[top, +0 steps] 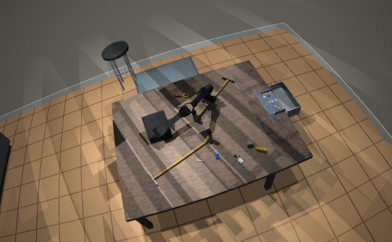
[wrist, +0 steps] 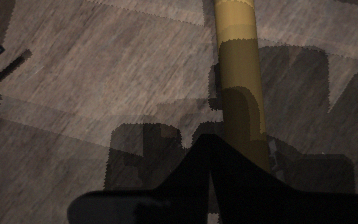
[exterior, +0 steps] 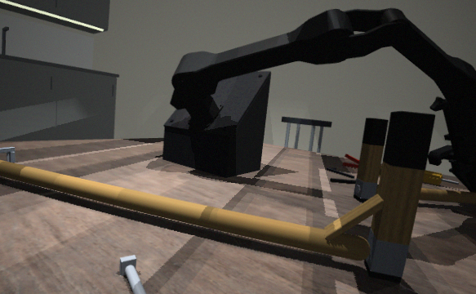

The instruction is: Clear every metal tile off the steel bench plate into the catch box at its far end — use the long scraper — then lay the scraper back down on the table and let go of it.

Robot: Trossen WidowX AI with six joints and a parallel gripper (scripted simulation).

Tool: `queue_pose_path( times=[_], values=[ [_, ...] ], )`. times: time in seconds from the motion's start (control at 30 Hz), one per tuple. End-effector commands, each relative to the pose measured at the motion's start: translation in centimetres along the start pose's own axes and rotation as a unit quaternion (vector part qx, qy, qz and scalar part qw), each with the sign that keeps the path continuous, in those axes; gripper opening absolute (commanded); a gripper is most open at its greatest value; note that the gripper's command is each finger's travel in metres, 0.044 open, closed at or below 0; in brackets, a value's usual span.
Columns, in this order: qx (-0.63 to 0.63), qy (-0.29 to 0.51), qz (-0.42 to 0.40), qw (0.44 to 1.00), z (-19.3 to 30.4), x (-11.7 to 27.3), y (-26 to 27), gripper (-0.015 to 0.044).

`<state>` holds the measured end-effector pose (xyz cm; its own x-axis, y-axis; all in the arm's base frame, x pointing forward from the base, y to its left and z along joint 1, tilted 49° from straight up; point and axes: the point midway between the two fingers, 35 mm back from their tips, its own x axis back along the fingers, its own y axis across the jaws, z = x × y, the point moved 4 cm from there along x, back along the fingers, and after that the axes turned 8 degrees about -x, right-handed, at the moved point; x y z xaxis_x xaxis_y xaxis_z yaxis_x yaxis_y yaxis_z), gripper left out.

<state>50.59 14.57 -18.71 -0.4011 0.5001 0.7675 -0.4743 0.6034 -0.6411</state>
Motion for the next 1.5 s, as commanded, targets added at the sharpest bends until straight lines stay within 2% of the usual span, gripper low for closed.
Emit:
queue_pose_path(
  times=[0.0,1.47],
  values=[
    [-0.003,0.002,0.005,1.000,-0.1,-0.2,-0.9,0.0000],
    [-0.007,0.003,0.018,1.000,-0.7,-0.5,-4.6,0.0000]
  ],
)
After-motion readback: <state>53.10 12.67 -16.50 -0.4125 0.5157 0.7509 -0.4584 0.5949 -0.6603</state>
